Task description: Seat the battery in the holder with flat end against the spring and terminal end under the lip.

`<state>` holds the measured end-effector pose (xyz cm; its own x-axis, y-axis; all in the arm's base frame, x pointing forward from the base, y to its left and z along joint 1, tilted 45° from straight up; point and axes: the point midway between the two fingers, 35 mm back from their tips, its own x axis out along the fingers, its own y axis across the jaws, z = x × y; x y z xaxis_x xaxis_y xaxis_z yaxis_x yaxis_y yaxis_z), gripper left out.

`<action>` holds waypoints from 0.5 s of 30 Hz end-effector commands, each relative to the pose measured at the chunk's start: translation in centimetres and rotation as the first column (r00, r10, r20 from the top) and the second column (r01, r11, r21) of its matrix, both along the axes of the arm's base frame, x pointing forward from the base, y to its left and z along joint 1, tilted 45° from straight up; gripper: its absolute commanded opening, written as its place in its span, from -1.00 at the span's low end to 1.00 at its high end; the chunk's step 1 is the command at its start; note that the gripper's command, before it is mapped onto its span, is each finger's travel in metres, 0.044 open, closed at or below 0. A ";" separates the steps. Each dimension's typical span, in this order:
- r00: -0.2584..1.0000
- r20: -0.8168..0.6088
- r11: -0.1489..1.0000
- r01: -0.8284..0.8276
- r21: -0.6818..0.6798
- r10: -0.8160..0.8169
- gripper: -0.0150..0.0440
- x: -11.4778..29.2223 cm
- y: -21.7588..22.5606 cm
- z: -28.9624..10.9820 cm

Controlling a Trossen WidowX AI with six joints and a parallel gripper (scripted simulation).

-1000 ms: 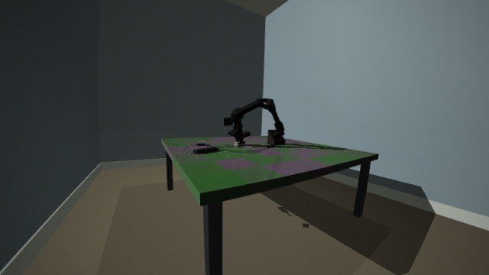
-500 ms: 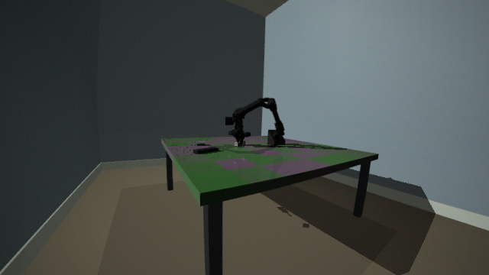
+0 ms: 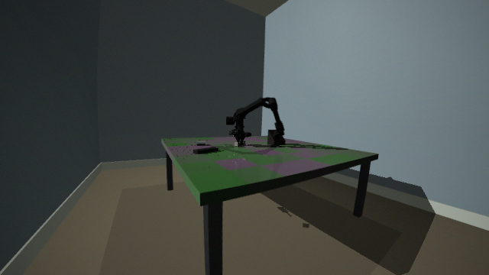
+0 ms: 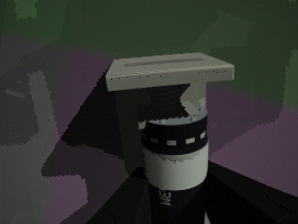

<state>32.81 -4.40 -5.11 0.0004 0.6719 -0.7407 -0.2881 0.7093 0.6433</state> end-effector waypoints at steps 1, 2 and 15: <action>1.000 0.009 1.000 0.000 0.004 0.000 -0.24 -0.2 0.0 0.1; 1.000 0.010 1.000 0.001 0.004 -0.001 -0.24 -0.3 0.0 0.1; 1.000 0.013 1.000 0.007 0.004 -0.007 -0.24 -1.1 0.0 -0.2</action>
<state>31.90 -4.48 -5.31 0.0137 0.6735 -0.7390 -0.2878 0.7105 0.6421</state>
